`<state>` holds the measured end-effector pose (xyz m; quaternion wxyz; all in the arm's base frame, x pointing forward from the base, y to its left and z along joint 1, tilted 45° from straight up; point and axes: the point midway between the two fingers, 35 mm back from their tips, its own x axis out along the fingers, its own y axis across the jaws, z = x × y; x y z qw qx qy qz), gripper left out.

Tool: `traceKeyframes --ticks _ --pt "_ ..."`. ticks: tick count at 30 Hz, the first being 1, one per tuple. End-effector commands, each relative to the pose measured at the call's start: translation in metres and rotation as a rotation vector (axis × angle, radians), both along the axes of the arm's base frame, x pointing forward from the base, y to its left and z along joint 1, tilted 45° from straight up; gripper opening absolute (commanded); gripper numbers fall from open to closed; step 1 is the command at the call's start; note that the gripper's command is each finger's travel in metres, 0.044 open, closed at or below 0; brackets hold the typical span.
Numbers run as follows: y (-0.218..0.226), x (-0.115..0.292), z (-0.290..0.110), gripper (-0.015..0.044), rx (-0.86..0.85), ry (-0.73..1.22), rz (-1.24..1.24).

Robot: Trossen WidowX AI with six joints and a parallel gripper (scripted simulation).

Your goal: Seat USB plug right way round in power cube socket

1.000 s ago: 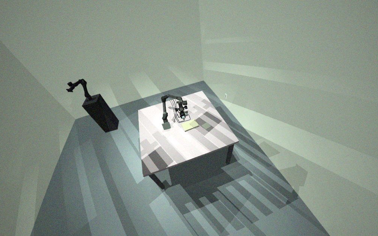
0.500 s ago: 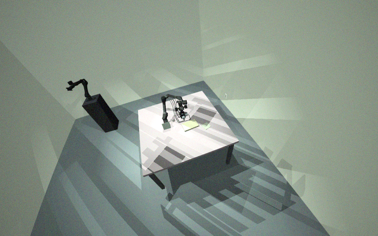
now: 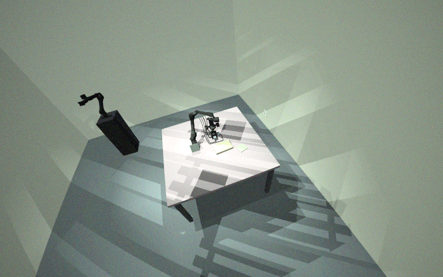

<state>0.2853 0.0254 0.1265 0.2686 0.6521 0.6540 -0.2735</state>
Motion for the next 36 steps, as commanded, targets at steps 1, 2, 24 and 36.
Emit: traceKeyframes --ticks 1,2,24,36 --pt "-0.0006 0.0006 0.0003 0.0000 -0.002 -0.012 0.012" --pt "-0.0003 0.0004 0.0001 0.0000 -0.001 -0.022 0.023" --pt "0.0007 -0.0002 -0.0005 0.0000 0.003 -0.414 0.417" --pt "0.0007 -0.0002 -0.0005 0.0000 0.005 -0.636 0.640"
